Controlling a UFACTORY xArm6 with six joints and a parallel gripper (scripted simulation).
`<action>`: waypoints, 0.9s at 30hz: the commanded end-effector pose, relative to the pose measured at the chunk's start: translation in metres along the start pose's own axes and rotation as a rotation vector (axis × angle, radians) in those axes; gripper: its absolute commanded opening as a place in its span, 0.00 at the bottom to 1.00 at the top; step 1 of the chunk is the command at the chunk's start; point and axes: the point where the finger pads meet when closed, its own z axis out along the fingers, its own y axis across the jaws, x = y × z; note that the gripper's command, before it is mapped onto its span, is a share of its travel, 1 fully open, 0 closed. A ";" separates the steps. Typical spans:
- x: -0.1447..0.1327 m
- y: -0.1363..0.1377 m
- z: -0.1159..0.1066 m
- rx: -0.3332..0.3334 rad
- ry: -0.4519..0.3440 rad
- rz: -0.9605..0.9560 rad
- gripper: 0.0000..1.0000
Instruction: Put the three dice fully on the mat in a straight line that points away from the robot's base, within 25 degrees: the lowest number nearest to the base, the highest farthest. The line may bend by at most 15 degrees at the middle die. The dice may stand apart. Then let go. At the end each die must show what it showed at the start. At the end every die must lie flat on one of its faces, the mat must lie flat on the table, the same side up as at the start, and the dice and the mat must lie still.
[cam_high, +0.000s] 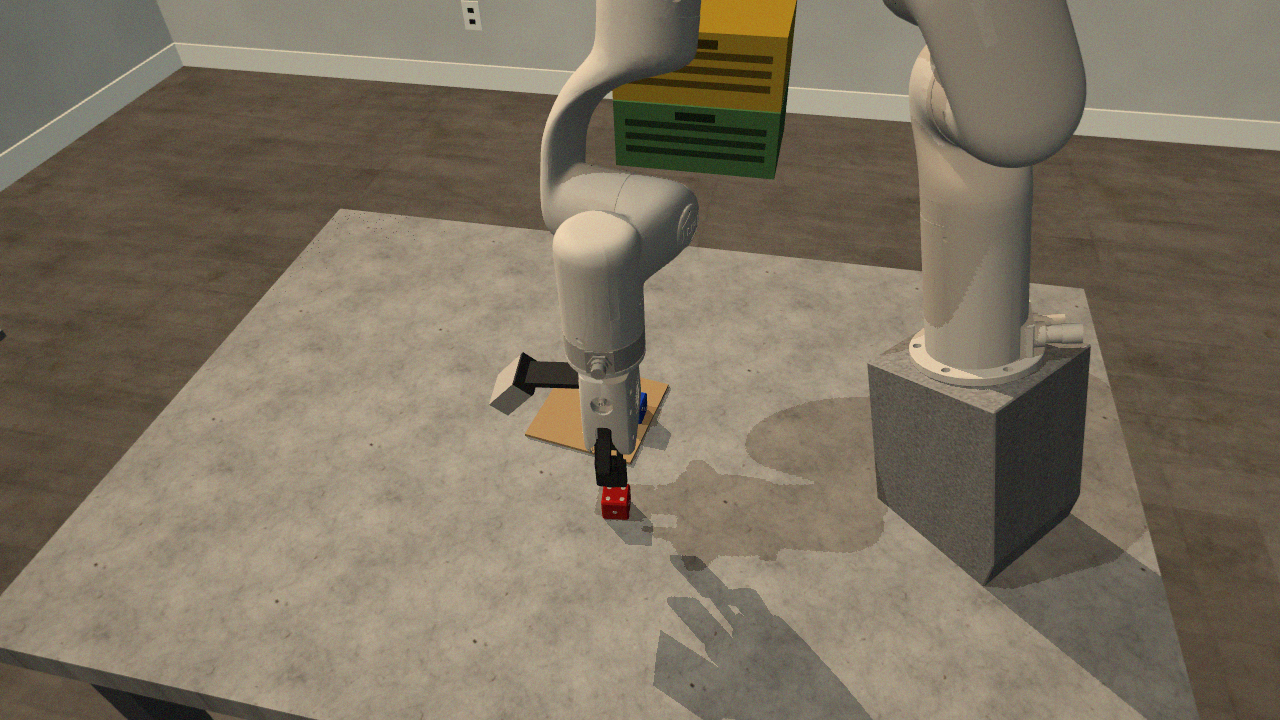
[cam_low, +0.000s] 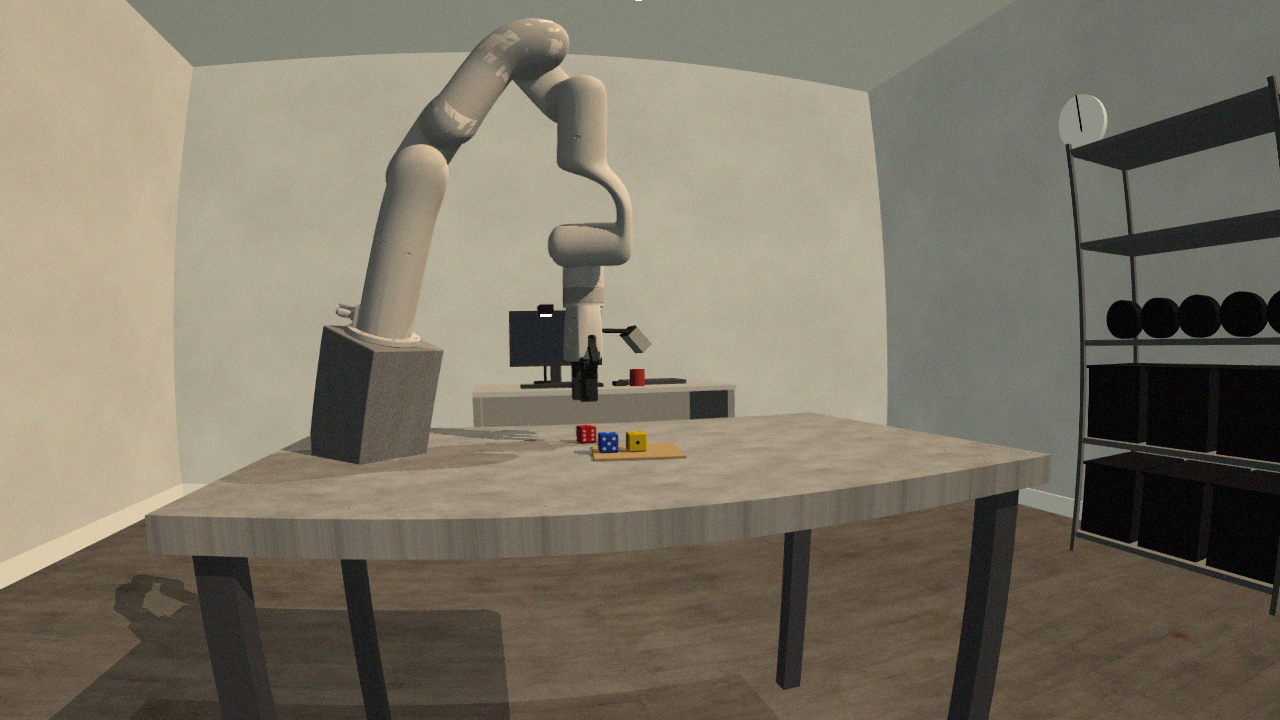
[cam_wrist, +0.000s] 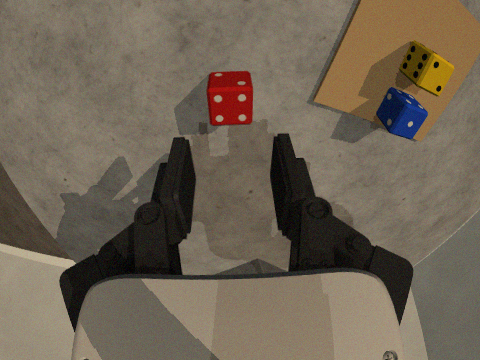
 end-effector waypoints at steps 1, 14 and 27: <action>0.001 0.000 0.005 0.001 0.004 0.000 0.47; 0.001 0.000 0.023 0.001 0.004 0.000 0.47; 0.001 0.000 0.036 0.001 0.004 0.000 0.47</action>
